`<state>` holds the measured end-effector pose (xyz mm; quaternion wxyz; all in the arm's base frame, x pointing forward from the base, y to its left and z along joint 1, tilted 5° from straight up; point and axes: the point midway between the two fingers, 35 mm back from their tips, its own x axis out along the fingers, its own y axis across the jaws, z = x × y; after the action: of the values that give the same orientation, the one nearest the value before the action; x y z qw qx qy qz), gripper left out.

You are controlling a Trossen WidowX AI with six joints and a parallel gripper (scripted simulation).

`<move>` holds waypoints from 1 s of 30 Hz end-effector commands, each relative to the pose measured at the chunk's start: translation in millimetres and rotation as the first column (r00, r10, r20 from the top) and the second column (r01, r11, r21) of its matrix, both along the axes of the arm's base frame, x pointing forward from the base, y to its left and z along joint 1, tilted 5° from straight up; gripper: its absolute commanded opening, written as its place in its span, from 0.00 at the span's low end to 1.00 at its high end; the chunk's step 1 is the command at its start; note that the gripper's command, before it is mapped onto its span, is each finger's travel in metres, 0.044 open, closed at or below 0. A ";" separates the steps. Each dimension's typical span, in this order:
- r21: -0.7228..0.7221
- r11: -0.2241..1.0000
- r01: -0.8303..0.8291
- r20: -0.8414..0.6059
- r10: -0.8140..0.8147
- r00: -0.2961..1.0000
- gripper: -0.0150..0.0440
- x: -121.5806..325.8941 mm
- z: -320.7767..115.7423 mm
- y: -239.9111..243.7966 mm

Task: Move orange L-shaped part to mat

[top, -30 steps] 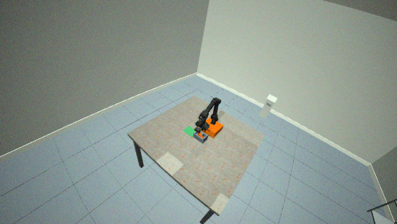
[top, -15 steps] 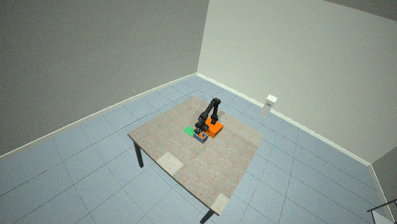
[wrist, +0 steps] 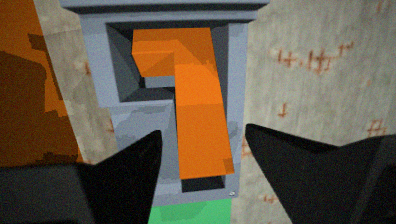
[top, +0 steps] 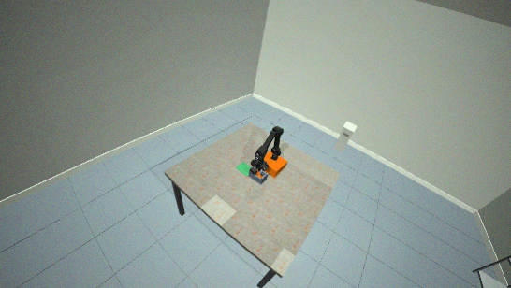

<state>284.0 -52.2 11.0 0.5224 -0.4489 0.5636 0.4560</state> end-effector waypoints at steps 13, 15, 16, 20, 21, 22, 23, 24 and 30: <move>0.000 1.000 0.000 -0.001 0.000 1.000 0.43 -0.3 -1.2 0.0; 0.000 1.000 0.000 -0.001 0.000 1.000 0.40 -0.3 -1.2 0.0; 0.000 1.000 0.000 -0.001 0.000 1.000 0.39 -0.3 -1.2 0.0; 0.000 1.000 0.000 -0.001 0.000 1.000 0.25 -0.3 -1.2 0.0; 0.000 1.000 0.000 -0.001 0.000 1.000 0.25 -0.3 -1.2 0.0; 0.000 1.000 0.000 -0.001 0.000 1.000 0.25 -0.3 -1.2 0.0; 0.000 1.000 0.000 -0.001 0.000 1.000 0.25 -0.3 -1.2 0.0; 0.000 1.000 0.000 -0.001 0.000 1.000 0.25 -0.3 -0.9 0.0; -0.001 1.000 -0.001 -0.001 0.001 1.000 0.25 0.0 5.5 0.0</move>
<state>282.7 -52.0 11.8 0.5209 -0.4473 0.5649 0.4577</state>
